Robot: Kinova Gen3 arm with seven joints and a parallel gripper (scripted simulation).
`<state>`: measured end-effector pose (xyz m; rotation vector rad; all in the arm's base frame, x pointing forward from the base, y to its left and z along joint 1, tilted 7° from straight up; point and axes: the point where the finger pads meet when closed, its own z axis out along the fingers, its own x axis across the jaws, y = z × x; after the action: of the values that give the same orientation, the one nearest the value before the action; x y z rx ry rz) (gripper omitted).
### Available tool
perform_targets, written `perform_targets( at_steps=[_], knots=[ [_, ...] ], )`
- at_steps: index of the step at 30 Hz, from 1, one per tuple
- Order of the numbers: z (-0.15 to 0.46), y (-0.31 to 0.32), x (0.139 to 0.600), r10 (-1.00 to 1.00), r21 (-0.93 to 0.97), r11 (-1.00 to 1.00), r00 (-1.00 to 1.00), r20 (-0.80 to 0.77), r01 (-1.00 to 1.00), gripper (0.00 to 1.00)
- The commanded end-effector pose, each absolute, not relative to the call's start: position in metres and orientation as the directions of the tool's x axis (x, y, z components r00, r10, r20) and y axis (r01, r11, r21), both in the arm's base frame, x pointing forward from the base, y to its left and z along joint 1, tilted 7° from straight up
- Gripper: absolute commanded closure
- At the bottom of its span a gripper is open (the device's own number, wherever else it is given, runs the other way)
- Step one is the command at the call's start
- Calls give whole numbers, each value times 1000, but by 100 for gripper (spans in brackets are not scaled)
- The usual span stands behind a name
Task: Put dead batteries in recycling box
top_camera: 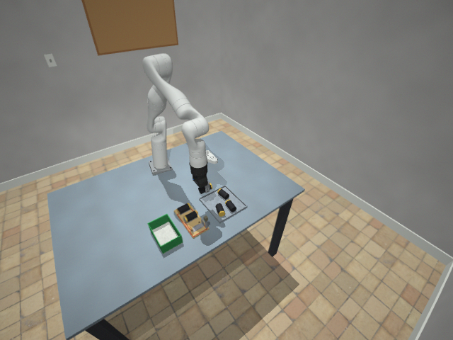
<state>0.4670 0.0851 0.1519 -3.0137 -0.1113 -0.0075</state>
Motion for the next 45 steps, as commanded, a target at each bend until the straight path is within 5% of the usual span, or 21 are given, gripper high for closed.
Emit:
perform_targets(
  at_steps=[1, 45],
  knots=[
    [161, 102, 453, 92, -120, -988, 996, 22, 94, 43],
    [151, 120, 438, 93, -120, -988, 995, 22, 94, 43]
  ],
)
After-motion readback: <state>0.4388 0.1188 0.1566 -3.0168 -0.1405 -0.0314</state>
